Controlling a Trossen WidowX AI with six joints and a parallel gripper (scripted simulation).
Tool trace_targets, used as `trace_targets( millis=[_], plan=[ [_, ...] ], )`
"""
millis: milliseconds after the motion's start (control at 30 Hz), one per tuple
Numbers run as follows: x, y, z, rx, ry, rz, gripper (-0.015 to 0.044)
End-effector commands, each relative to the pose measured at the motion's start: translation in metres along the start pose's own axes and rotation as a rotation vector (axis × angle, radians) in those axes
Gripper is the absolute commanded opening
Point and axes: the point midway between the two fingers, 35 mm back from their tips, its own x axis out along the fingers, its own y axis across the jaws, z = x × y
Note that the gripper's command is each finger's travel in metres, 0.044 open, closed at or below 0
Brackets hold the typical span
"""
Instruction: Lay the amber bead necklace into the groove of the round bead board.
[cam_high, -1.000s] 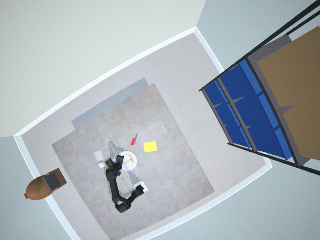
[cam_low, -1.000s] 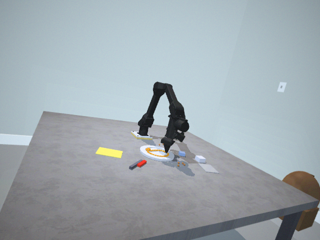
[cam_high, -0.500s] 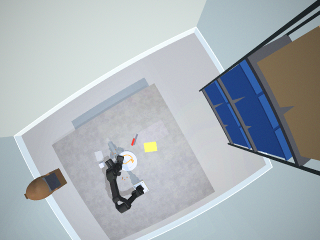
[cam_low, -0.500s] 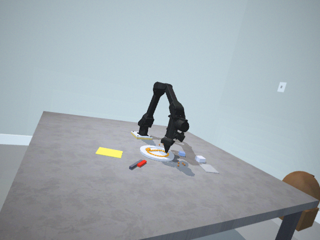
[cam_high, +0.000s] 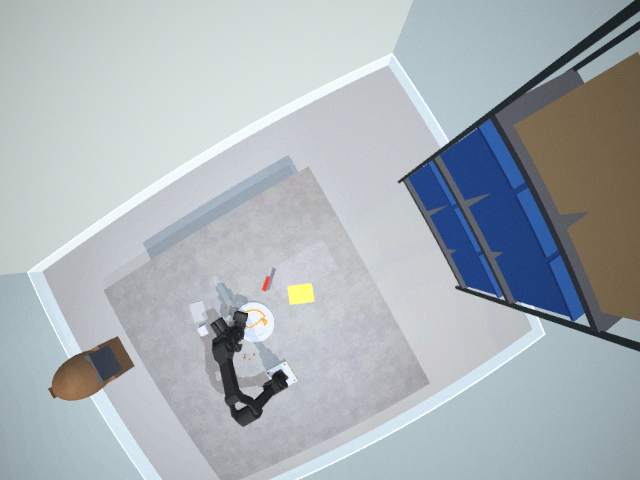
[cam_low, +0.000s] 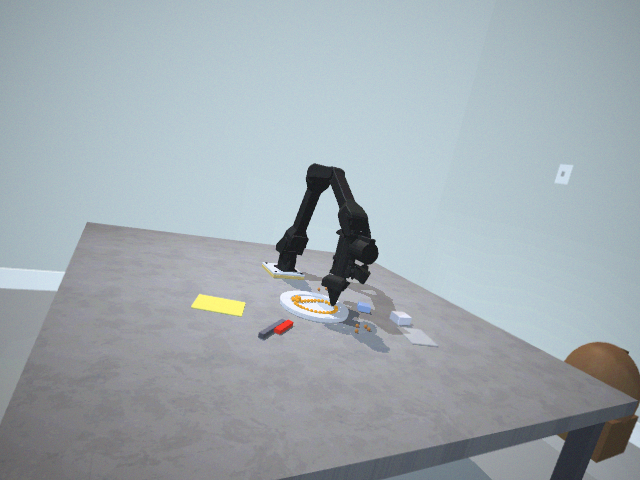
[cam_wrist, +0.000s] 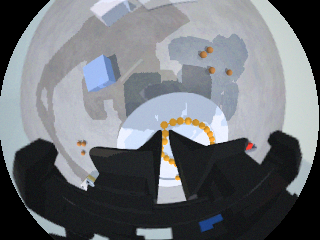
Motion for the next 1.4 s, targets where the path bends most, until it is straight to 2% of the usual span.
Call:
trace_targets(
  millis=[0, 933, 1367],
  plan=[
    [-0.001, 0.0, 0.0, 0.0, -0.001, -0.001, 0.0],
    [0.002, 0.012, 0.006, -0.003, 0.0, 0.0, 0.0],
    [-0.002, 0.012, 0.006, -0.006, 0.0, 0.001, 0.0341]
  ],
)
